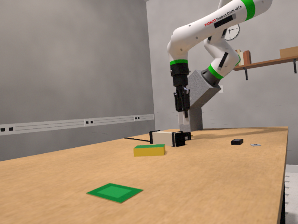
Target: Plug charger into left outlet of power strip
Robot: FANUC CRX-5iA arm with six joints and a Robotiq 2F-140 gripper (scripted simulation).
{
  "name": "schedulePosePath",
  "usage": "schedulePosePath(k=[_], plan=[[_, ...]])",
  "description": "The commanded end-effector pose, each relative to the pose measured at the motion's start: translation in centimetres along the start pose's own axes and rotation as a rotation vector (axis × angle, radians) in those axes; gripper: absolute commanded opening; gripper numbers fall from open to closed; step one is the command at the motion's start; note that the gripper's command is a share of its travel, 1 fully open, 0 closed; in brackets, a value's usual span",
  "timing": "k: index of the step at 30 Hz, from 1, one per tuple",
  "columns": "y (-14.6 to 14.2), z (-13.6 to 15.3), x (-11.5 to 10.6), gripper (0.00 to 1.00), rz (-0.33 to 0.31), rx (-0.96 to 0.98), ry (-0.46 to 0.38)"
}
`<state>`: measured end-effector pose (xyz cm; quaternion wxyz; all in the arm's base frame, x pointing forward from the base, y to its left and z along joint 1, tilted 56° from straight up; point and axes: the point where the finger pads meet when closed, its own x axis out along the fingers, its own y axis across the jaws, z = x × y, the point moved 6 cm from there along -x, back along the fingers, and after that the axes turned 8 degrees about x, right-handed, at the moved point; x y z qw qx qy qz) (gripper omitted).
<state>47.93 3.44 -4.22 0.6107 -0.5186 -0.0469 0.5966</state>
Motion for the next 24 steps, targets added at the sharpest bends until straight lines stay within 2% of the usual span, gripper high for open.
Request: schedulePosePath(k=[1, 10, 24], plan=[[0.0, 0.0, 0.0, 0.38, 0.000, 0.000, 0.001], [0.0, -0.1, 0.7, 0.38, 0.000, 0.000, 0.001], [0.0, -0.1, 3.1, 0.38, 0.000, 0.000, 0.001]])
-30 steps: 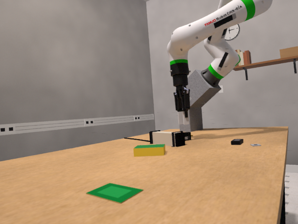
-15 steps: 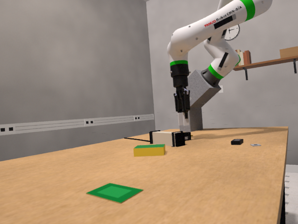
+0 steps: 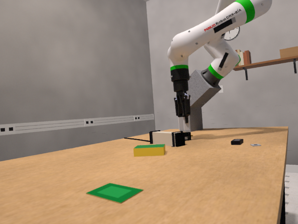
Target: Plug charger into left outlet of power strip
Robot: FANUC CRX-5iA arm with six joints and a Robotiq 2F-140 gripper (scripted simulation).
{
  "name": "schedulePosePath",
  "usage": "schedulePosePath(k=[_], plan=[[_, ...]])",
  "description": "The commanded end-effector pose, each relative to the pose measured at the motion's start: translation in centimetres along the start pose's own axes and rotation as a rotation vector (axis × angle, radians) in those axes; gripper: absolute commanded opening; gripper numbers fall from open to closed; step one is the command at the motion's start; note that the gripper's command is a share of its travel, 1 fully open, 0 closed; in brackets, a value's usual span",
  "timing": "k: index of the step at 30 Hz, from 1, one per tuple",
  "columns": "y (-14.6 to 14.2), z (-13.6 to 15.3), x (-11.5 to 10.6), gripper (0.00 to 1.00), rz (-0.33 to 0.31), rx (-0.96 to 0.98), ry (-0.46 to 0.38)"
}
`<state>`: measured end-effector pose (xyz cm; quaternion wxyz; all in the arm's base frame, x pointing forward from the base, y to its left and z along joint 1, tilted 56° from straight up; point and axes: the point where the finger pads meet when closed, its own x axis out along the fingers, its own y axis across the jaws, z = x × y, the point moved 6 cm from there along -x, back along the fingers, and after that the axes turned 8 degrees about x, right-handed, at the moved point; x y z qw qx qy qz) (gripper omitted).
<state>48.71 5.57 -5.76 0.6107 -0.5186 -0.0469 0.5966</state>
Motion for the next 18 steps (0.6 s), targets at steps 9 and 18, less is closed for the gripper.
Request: schedulePosePath(k=[9, 18], plan=[[0.0, -0.1, 2.6, 0.38, 0.000, 0.000, 0.001], [0.0, -0.1, 4.0, 0.38, 0.000, 0.000, 0.001]])
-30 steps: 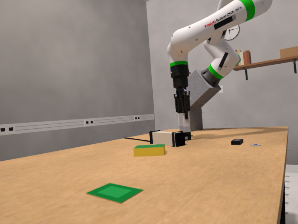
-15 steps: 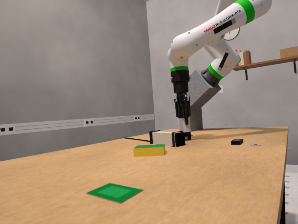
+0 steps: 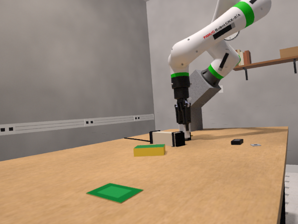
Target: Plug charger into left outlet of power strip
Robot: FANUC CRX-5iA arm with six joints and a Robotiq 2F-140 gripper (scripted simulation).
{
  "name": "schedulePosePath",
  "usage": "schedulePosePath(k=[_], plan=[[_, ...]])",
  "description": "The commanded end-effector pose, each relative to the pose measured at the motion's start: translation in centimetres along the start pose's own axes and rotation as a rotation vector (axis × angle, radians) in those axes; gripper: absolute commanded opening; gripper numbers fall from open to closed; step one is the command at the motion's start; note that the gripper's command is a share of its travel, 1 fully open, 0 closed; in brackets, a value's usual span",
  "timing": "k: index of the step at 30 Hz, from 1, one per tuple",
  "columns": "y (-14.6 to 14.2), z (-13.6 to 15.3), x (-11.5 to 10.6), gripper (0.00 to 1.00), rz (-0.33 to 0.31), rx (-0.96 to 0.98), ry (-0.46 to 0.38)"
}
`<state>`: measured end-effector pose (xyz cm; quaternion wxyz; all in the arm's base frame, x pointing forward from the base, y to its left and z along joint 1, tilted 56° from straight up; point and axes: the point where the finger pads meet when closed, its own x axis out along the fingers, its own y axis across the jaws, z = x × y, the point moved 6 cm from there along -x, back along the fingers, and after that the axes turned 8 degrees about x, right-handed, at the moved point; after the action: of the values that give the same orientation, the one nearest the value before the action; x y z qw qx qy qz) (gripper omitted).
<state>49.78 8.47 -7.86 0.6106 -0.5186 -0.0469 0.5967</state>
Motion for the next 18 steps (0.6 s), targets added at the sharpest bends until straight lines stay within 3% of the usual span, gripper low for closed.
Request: schedulePosePath(k=[1, 18], plan=[[-0.01, -0.06, 0.40, 0.38, 0.000, 0.000, 0.001], [-0.02, -0.06, 1.39, 0.38, 0.000, 0.000, 0.001]])
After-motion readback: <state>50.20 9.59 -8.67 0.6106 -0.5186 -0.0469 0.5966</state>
